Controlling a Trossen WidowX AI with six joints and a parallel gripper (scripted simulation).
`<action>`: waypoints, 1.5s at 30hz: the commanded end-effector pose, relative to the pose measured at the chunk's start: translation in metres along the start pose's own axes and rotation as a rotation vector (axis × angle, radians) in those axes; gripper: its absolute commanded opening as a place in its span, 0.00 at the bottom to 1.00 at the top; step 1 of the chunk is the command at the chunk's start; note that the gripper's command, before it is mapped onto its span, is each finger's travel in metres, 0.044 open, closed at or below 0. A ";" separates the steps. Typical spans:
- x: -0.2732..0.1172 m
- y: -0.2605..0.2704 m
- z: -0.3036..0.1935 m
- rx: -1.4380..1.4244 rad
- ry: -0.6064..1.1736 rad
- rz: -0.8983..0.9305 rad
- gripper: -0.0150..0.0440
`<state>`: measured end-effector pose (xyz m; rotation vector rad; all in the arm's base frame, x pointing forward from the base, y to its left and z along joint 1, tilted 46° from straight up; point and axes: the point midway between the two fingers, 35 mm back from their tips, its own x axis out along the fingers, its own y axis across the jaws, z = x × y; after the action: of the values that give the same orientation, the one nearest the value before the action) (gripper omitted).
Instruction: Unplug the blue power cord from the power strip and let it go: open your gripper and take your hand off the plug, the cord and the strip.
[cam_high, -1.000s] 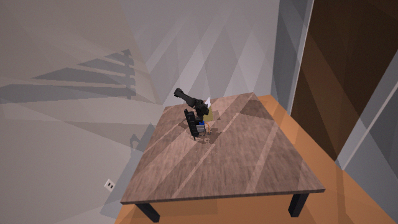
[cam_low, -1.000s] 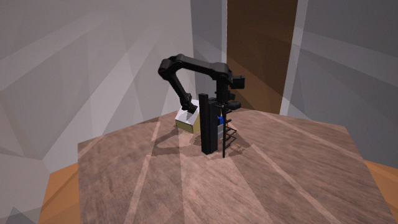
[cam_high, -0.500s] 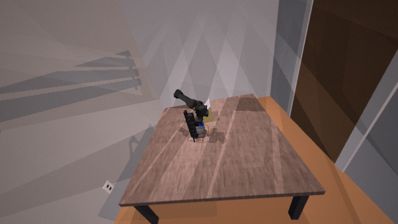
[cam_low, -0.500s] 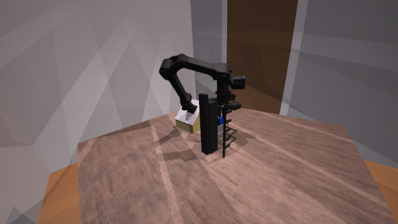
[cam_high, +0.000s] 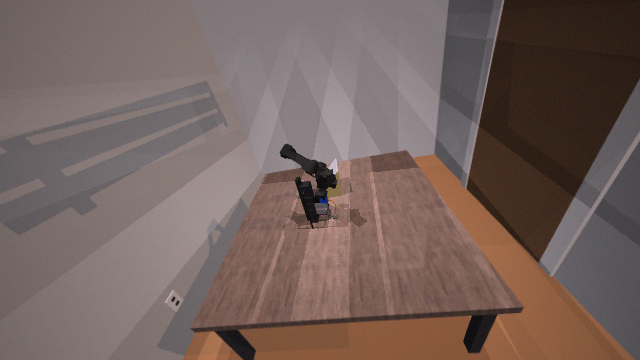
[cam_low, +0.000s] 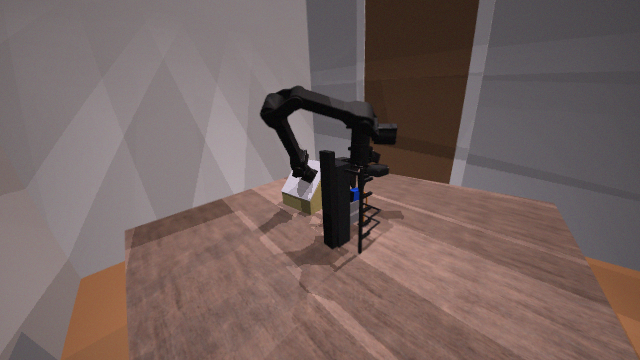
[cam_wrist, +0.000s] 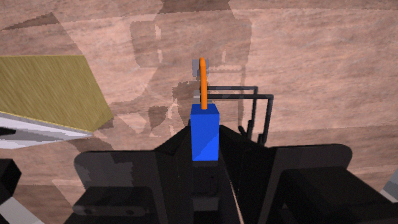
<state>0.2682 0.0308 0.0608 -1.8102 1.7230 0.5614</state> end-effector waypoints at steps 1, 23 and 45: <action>-0.010 -0.002 0.034 0.002 -0.080 -0.012 0.25; -0.006 -0.002 0.038 0.001 -0.075 -0.013 0.61; -0.023 -0.002 0.097 0.002 -0.079 -0.014 1.00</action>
<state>0.2746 0.1087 0.0038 -1.7885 1.6577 0.6247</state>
